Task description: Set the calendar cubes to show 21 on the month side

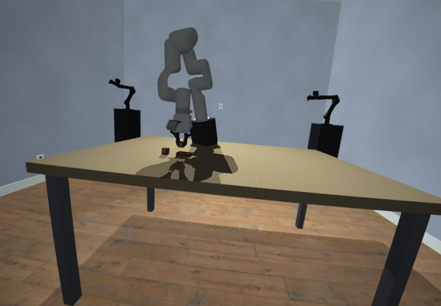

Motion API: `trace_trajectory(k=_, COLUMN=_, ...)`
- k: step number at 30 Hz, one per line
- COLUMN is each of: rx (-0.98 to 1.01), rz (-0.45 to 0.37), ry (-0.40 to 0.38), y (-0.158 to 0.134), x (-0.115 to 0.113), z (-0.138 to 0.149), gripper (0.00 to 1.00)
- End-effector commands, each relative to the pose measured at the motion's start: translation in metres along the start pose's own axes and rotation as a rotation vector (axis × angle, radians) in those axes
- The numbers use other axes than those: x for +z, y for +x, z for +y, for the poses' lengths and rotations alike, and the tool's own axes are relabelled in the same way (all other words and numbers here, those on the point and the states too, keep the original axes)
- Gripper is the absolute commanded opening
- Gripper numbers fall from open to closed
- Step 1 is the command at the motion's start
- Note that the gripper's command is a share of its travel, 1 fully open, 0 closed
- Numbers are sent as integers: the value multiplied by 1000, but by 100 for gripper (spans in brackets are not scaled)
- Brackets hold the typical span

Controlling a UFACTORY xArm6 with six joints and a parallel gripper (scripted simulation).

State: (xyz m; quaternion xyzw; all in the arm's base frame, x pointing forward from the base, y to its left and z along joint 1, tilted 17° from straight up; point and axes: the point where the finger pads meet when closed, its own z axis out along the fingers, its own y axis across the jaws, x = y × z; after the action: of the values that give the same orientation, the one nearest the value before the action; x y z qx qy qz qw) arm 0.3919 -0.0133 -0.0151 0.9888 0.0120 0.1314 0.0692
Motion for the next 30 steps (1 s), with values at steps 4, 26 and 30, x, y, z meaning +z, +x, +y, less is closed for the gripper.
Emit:
trace_trajectory(k=4, rx=0, rz=2, ry=0, y=1, x=-1, z=0, gripper=29)
trace_trajectory(k=26, rx=0, rz=2, ry=0, y=1, x=5, z=0, gripper=29)
trace_trajectory(k=30, rx=0, rz=2, ry=0, y=1, x=8, z=0, gripper=29)
